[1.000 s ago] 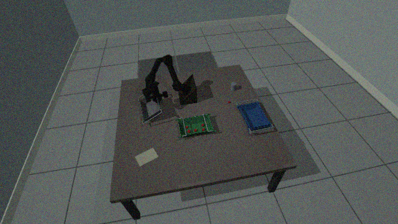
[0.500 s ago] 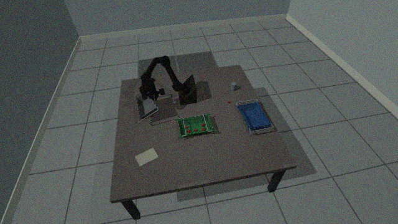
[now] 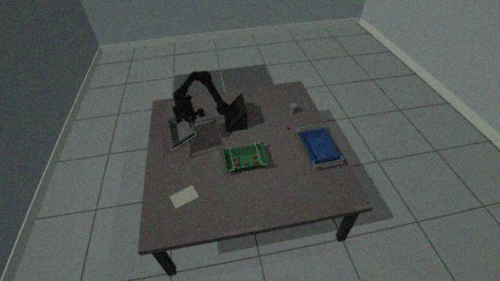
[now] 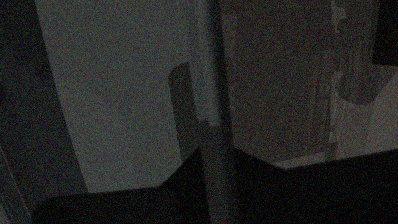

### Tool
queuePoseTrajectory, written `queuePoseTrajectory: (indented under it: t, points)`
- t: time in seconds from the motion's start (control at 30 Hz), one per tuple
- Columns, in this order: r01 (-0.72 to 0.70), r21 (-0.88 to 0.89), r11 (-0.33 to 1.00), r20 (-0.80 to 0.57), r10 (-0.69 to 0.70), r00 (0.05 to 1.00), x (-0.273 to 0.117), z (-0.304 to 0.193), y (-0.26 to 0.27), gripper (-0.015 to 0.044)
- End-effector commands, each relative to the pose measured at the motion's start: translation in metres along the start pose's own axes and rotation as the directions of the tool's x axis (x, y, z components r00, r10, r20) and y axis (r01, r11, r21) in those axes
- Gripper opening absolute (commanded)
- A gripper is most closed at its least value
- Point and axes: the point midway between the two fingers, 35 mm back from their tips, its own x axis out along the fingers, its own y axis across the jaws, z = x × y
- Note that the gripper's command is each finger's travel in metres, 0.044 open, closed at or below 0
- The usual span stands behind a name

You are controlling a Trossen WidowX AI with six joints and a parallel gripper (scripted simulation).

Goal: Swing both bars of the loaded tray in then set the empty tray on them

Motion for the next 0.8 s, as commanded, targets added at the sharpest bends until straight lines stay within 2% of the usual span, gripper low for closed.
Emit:
queuePoseTrajectory:
  t: [0.0,0.57,0.77]
  points:
    - [-0.017,0.013,1.0,-0.003,0.017,1.0,-0.004,0.001,0.004,0.0]
    - [-0.017,0.01,1.0,-0.004,0.017,1.0,-0.004,0.0,0.004,0.0]
    - [0.005,-0.068,0.998,-0.014,-0.006,1.0,-0.001,-0.02,0.003,0.0]
